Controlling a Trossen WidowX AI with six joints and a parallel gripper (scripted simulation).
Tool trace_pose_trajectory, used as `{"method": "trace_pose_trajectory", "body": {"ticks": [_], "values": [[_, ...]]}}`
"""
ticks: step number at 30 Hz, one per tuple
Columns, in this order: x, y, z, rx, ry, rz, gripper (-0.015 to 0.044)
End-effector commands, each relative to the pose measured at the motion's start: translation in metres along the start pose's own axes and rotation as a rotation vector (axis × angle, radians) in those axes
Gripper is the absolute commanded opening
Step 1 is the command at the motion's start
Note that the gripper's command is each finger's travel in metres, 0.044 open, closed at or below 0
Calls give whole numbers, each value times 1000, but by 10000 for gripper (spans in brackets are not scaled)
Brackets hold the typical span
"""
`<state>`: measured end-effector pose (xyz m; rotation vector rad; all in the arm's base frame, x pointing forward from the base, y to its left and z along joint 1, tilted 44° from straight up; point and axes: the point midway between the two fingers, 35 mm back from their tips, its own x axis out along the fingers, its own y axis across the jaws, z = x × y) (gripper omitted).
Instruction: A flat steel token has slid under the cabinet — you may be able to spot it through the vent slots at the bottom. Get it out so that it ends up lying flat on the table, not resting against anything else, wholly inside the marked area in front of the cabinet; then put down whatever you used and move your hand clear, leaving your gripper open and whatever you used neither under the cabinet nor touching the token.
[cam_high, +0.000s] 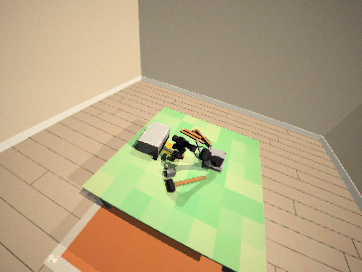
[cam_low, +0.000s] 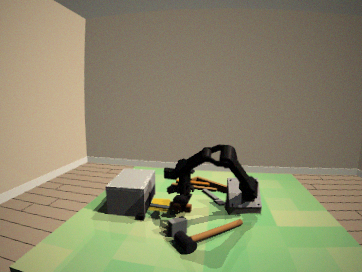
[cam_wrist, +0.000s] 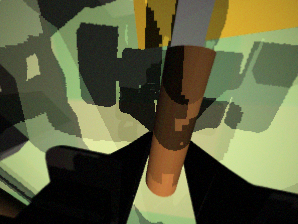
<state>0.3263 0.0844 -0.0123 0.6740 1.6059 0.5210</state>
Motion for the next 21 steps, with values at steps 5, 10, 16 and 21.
{"method": "trace_pose_trajectory", "body": {"ticks": [5,10,16,21], "values": [[1,0,-10,6,3,0,0],[1,0,-15,6,3,0,0],[1,0,-21,7,3,0,0],[1,1,-27,7,3,0,0]]}}
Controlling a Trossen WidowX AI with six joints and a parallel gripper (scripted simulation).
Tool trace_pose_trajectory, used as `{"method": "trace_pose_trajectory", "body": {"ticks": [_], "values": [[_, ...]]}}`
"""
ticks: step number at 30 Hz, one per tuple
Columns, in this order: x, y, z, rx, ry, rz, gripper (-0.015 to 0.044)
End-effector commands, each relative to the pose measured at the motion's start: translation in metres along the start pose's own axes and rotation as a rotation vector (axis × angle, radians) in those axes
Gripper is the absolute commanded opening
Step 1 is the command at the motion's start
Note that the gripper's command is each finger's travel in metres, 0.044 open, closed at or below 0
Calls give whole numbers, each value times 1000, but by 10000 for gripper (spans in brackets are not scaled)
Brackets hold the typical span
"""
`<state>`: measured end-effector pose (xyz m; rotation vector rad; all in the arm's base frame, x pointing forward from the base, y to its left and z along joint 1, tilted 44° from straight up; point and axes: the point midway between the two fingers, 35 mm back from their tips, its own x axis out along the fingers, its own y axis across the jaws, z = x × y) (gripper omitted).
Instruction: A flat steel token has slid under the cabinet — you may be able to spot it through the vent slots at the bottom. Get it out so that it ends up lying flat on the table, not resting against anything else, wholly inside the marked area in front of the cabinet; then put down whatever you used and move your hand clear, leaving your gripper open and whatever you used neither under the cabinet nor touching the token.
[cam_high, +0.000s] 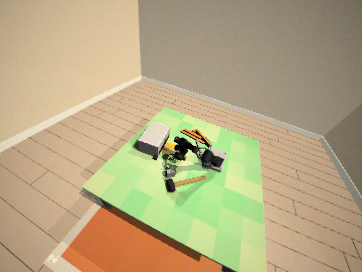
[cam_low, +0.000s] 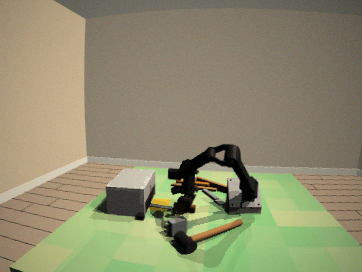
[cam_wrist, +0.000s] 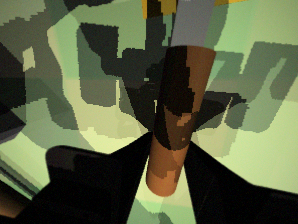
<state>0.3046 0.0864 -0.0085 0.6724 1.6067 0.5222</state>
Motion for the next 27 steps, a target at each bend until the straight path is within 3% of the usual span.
{"method": "trace_pose_trajectory", "body": {"ticks": [1,27], "values": [[1,0,-6,8,2,0,0],[1,1,-35,10,4,0,0]]}}
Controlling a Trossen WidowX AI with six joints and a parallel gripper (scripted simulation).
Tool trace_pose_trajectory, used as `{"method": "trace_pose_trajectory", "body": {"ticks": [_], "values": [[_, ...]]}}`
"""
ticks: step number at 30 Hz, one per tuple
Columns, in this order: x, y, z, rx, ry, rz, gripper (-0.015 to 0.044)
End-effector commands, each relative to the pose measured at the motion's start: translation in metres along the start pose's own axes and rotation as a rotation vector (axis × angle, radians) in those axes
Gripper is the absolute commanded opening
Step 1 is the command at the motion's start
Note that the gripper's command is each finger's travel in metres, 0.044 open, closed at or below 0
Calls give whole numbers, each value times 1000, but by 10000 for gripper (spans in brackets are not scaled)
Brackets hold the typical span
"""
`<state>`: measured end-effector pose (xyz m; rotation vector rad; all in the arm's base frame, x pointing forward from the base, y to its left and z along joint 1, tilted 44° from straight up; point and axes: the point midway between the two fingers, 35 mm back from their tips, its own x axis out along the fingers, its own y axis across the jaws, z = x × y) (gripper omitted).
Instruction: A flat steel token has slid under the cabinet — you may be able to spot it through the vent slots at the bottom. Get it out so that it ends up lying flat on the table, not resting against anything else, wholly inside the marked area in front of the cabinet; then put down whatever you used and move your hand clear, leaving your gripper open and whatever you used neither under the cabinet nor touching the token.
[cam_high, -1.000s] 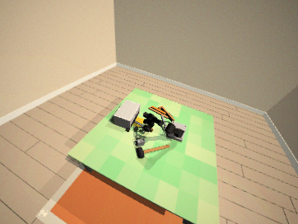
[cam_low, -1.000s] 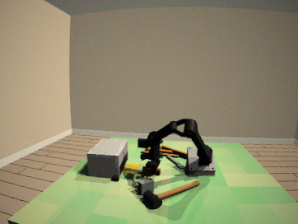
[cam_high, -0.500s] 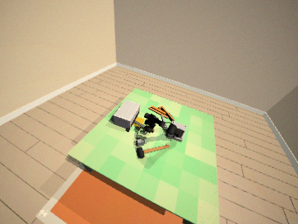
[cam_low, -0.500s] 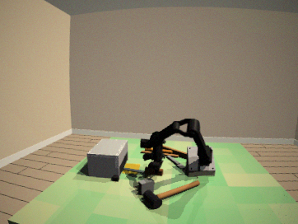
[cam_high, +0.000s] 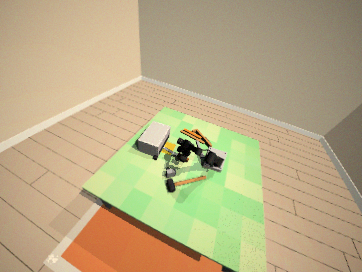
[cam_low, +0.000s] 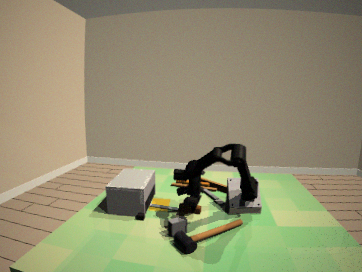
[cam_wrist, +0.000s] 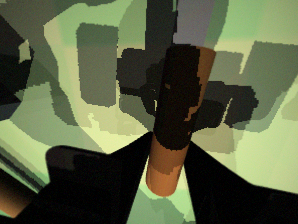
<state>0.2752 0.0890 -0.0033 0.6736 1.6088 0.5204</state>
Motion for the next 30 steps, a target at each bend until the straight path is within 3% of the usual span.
{"method": "trace_pose_trajectory", "body": {"ticks": [1,30], "values": [[1,0,-6,7,2,1,0],[1,2,-41,9,4,1,0]]}}
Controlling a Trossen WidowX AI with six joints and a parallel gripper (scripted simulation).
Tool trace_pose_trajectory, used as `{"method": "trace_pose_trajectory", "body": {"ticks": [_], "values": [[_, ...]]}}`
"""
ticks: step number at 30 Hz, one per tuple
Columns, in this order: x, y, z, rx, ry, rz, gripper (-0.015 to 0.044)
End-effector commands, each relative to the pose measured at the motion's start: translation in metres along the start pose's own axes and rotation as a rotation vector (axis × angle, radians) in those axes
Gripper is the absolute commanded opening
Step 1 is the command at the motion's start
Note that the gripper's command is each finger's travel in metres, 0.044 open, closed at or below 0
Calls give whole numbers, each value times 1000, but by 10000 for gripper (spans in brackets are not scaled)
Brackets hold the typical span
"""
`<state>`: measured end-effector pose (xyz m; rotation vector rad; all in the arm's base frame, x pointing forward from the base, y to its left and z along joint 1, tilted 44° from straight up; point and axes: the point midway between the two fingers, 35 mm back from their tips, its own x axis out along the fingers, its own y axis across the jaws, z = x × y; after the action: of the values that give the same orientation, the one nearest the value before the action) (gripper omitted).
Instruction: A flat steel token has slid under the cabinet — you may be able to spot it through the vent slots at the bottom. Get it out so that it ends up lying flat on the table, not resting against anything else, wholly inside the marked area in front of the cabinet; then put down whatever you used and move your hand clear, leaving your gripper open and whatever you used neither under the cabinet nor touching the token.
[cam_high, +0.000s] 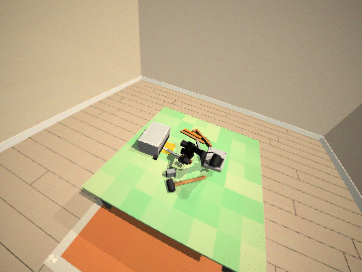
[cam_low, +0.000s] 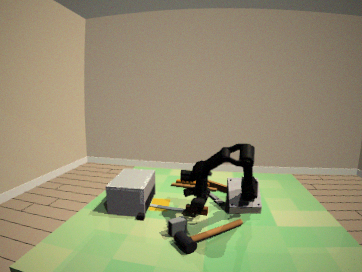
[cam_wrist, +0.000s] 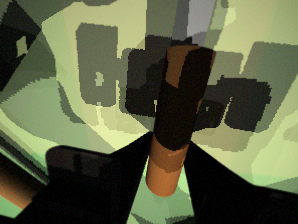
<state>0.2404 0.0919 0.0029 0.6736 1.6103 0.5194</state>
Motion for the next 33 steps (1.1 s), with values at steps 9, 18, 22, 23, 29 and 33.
{"method": "trace_pose_trajectory", "body": {"ticks": [9,18,22,23,29,33], "values": [[1,0,-17,8,4,2,0],[0,1,-16,-11,1,0,0],[0,1,-16,-39,1,0,0],[0,1,-16,-47,1,0,0],[-1,1,-16,-93,2,0,0],[-1,1,-16,-123,2,0,0]]}}
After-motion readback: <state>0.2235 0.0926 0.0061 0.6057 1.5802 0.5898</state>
